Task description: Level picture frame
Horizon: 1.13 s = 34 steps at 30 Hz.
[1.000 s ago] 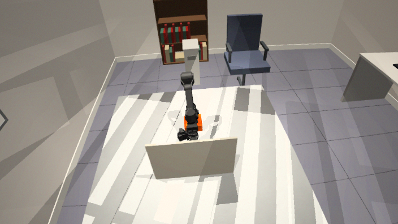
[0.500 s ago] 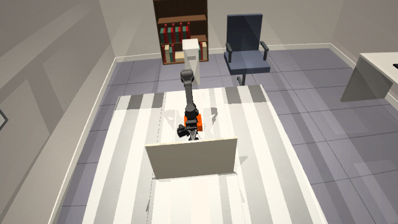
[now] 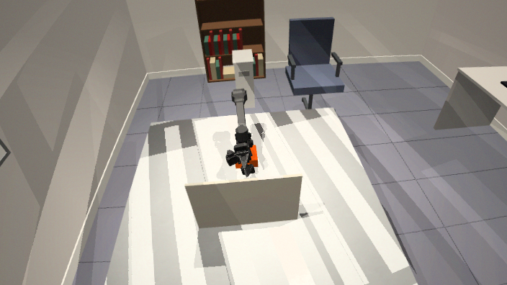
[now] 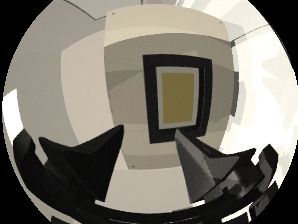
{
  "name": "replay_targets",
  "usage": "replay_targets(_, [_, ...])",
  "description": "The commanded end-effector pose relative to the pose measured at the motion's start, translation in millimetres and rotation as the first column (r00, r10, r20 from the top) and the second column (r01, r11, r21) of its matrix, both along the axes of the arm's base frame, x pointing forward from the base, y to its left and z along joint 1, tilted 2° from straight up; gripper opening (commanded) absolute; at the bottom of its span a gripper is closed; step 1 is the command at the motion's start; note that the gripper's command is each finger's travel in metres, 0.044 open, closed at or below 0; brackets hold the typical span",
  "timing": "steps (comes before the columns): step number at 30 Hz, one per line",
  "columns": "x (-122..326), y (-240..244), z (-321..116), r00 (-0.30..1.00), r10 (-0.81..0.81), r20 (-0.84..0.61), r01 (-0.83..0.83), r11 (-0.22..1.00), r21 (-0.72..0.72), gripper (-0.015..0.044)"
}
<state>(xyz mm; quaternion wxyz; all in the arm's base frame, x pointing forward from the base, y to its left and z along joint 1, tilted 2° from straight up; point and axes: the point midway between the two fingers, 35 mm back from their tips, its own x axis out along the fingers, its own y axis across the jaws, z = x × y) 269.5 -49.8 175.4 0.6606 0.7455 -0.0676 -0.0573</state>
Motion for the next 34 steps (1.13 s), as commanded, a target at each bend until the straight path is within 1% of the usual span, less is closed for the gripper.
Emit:
replay_targets(1, [-3,-7,4,1.0,0.005,-0.003,-0.005,1.0,0.003,0.026])
replay_targets(6, [-25,-26,15,1.0,0.017,-0.01,-0.017,0.999,0.028,0.026])
replay_targets(11, [-52,-34,24,0.999,0.029,-0.014,-0.029,0.998,0.058,0.026])
replay_targets(20, [-99,-19,32,0.999,0.05,-0.007,-0.049,0.992,0.119,0.026])
replay_targets(29, [-98,-21,31,0.999,0.039,-0.01,-0.037,0.991,0.129,0.026])
replay_targets(32, [-101,-15,33,1.0,0.006,-0.014,-0.002,0.957,0.29,0.026])
replay_targets(34, [-101,-15,33,1.0,0.003,-0.015,0.002,0.952,0.305,0.026])
